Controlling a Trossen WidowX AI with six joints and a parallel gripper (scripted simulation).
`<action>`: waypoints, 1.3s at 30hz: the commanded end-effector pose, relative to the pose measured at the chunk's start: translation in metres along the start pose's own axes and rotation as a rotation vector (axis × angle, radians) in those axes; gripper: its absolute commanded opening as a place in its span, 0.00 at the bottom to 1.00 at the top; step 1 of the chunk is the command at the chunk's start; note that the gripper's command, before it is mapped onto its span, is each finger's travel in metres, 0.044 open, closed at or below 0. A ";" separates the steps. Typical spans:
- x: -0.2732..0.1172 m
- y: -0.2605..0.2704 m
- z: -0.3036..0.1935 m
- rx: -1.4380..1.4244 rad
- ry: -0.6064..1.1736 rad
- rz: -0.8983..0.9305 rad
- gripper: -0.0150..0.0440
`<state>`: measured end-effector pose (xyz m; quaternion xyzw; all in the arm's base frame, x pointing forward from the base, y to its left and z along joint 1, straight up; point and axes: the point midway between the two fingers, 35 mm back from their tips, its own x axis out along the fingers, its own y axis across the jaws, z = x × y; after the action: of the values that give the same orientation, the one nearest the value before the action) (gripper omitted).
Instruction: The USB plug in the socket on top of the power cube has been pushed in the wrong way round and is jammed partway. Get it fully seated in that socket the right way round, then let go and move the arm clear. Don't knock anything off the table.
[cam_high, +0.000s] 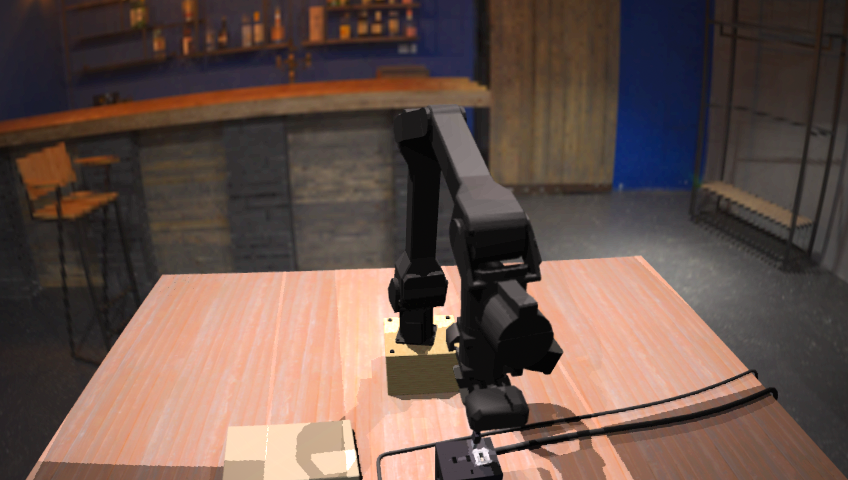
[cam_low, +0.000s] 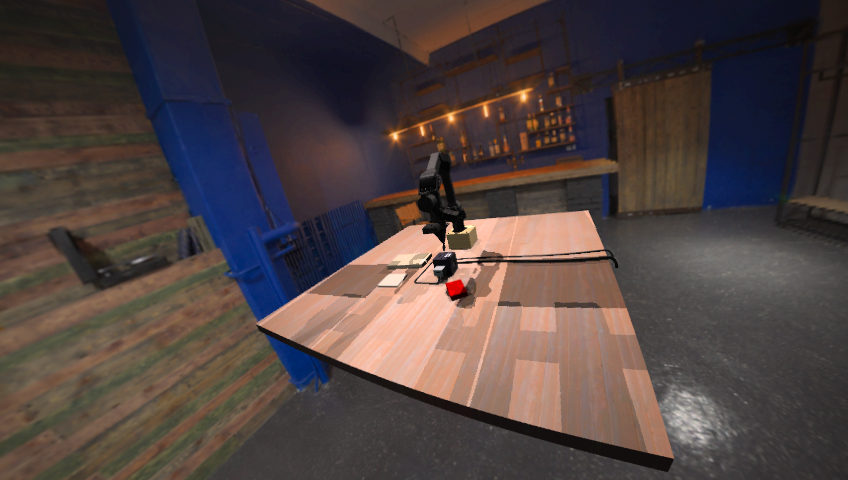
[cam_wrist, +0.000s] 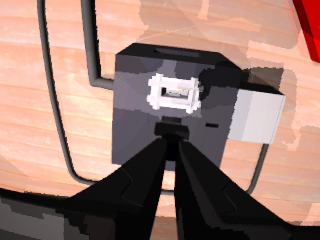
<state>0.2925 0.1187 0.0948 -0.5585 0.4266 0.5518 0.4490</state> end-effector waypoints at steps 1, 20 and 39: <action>0.000 0.000 0.000 -0.005 0.000 0.001 0.25; 0.002 0.000 0.001 -0.003 -0.012 0.000 0.25; 0.004 0.000 0.002 -0.005 -0.027 0.000 0.25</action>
<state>0.2927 0.1196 0.0915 -0.5540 0.4214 0.5574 0.4526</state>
